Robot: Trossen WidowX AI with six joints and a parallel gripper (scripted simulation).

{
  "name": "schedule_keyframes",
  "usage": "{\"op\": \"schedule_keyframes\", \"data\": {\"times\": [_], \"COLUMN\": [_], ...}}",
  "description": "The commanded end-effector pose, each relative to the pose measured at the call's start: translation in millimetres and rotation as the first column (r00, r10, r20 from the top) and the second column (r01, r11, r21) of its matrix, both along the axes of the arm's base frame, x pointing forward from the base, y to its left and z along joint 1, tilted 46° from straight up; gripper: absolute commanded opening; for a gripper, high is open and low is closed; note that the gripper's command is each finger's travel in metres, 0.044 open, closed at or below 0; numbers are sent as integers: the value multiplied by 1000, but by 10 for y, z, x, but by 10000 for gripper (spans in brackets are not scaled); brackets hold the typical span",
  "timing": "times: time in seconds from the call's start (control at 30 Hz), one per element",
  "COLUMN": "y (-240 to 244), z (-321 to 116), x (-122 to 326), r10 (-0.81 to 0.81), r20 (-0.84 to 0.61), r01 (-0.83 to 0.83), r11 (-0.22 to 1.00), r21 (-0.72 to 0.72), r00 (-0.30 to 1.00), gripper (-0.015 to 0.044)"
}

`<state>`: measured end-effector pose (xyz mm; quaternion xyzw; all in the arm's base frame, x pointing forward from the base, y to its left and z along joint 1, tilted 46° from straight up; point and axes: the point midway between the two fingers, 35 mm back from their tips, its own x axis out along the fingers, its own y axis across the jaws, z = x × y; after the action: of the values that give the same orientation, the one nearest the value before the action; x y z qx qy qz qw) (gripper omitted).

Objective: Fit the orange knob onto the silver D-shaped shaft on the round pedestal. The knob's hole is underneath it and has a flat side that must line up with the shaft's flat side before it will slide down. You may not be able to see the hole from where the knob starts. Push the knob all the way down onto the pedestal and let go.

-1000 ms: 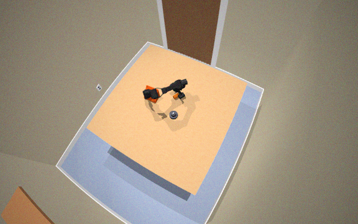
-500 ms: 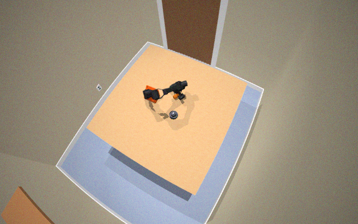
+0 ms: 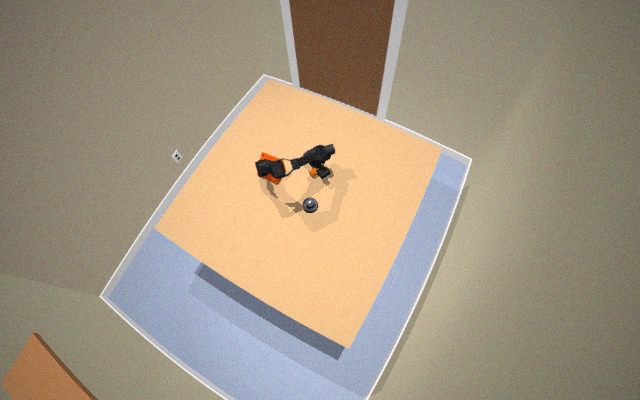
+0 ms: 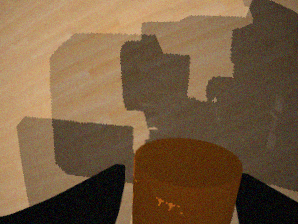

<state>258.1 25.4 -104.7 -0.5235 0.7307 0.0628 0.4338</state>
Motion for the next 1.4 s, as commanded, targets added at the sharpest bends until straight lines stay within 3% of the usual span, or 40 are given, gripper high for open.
{"op": "schedule_keyframes", "data": {"times": [0.0, 0.23, 0.4, 1.37], "y": [-8, -8, -5, -50], "z": [0, 0, 11, 290], "x": [6, 6, 1, -149], "r10": [6, 6, 10, 136], "r20": [-1, -1, 8, 257], "r01": [-6, -6, -11, -230], "r11": [1000, 1000, 1000, 893], "r21": [-4, -4, 11, 386], "r00": [1000, 1000, 1000, 957], "gripper": [227, 180, 179, 179]}}
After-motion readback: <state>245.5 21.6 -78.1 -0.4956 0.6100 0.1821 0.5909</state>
